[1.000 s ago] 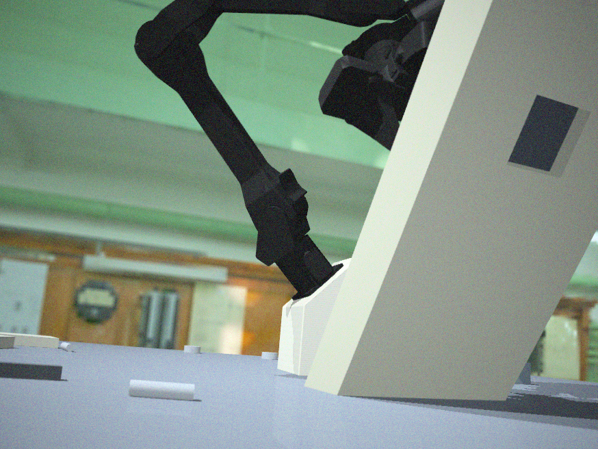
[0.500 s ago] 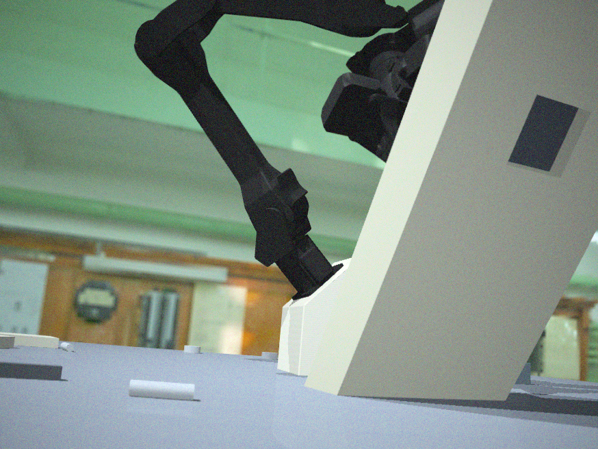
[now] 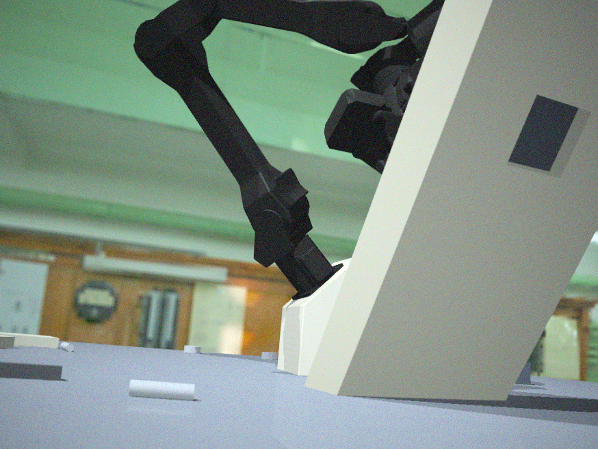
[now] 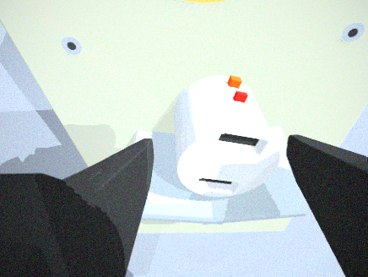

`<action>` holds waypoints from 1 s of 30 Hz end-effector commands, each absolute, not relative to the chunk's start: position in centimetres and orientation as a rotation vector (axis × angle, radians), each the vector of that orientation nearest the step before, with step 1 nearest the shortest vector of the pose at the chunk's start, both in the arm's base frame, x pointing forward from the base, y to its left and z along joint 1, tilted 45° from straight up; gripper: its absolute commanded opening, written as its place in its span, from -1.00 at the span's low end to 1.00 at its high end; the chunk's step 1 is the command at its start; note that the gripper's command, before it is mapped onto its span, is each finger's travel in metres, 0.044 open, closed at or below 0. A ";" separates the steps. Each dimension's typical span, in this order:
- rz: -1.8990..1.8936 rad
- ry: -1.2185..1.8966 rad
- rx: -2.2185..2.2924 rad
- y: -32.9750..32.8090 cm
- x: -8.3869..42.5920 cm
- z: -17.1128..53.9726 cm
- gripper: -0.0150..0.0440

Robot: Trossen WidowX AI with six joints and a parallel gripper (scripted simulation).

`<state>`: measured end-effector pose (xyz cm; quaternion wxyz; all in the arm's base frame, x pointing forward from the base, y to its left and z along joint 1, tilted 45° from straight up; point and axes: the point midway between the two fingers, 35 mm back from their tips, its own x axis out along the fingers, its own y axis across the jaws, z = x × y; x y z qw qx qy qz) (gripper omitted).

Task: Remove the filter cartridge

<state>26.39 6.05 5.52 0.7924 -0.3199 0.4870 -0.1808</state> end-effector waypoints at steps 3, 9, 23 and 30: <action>-0.395 1.052 -0.699 5.3 26.5 5.0 0.54; -0.391 1.048 -0.689 5.7 26.6 5.2 0.41; -0.391 1.048 -0.689 5.7 26.6 5.2 -0.04; -0.393 1.047 -0.691 6.5 27.6 6.1 -0.49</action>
